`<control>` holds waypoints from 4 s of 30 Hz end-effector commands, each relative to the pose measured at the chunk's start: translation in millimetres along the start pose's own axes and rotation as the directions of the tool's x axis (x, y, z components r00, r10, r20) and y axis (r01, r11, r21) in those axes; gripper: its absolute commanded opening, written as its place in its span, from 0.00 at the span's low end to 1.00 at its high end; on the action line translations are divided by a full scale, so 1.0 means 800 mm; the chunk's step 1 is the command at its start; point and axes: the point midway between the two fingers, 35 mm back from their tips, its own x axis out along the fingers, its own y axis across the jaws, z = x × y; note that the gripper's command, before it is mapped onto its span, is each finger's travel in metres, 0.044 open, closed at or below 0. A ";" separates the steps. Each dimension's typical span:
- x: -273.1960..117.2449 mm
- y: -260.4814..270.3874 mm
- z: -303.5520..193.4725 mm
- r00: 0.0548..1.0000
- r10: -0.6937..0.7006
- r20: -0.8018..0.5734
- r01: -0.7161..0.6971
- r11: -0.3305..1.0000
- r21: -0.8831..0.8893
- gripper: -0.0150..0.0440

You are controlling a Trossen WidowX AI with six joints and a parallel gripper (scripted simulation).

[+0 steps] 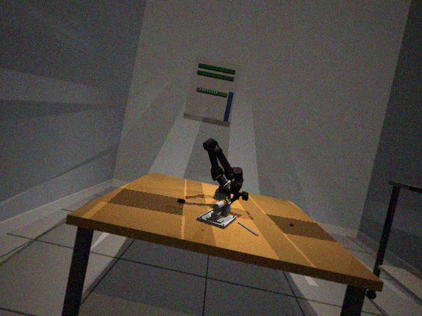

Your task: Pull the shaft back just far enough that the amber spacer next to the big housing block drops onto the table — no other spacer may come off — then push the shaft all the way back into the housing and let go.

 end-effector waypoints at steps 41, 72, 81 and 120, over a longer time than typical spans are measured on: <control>-0.006 0.000 -0.005 1.000 -0.004 0.001 0.004 1.000 0.002 0.25; -0.009 0.000 -0.009 1.000 -0.003 0.001 0.003 1.000 0.002 0.25; -0.010 0.000 -0.010 1.000 -0.003 0.001 0.003 1.000 0.002 0.25; -0.015 0.000 -0.014 1.000 -0.003 0.000 0.003 1.000 0.002 0.25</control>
